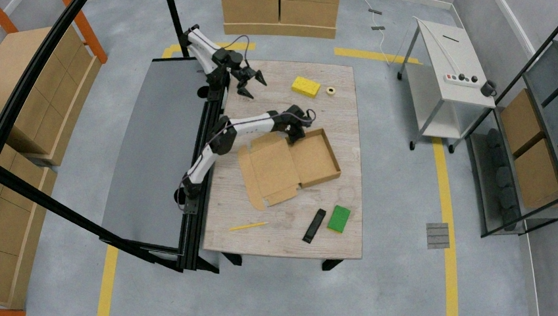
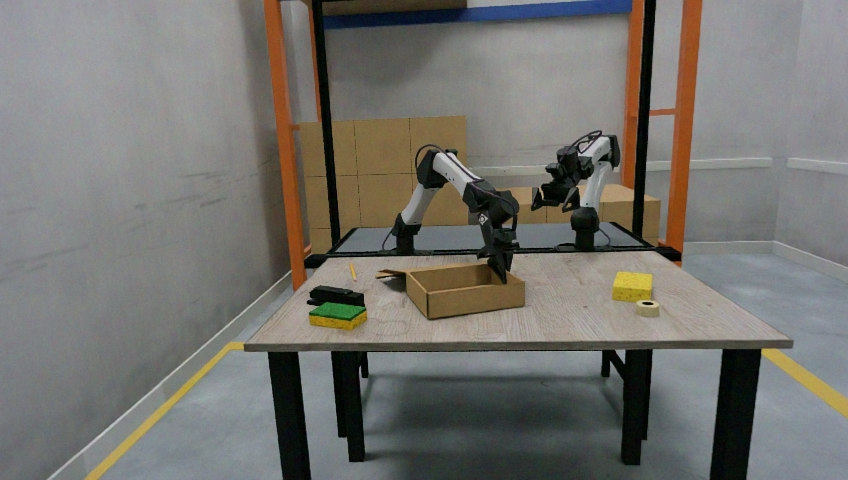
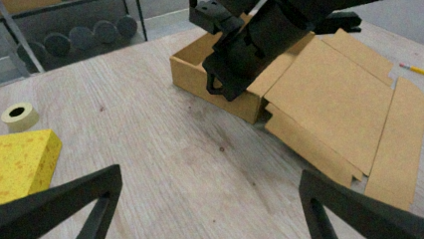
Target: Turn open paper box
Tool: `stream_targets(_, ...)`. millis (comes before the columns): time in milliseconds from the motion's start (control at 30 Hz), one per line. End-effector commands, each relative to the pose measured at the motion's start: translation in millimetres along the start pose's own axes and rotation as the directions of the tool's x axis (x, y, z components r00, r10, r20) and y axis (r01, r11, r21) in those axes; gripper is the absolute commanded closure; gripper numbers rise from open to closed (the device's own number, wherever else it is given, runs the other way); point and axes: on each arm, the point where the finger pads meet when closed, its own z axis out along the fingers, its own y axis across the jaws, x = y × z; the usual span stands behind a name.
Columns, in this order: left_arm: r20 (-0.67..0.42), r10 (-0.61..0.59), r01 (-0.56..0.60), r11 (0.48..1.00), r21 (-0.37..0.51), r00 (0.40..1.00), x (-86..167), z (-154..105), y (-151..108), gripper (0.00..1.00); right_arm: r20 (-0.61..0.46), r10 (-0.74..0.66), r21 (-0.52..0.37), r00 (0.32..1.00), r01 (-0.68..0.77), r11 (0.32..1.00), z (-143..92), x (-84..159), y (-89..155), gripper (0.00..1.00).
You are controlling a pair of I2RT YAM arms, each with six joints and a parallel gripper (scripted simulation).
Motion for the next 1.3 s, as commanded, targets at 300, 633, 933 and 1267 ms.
stream_targets(300, 0.010, 0.001, -0.001, 1.000, 0.003, 1.000, -3.5, 0.4, -0.2, 0.00, 0.053, -0.076, -0.056, 0.996, 0.079, 0.995, -21.5, -9.6, 5.8, 1.00)
stream_targets(633, 0.010, 0.001, -0.001, 1.000, 0.003, 1.000, -3.5, 0.4, -0.2, 0.00, 0.055, -0.140, -0.096, 0.989, 0.145, 0.985, -26.0, -1.8, 12.1, 1.00)
stream_targets(933, 0.010, 0.001, -0.001, 1.000, 0.003, 1.000, -3.6, 0.4, -0.2, 0.00, 0.061, -0.196, -0.133, 0.979, 0.203, 0.970, -30.2, 5.3, 17.2, 1.00)
stream_targets(1267, 0.010, 0.001, -0.001, 1.000, 0.003, 1.000, -3.6, 0.4, -0.2, 0.00, 0.068, -0.251, -0.167, 0.966, 0.259, 0.951, -34.4, 12.7, 21.7, 1.00)
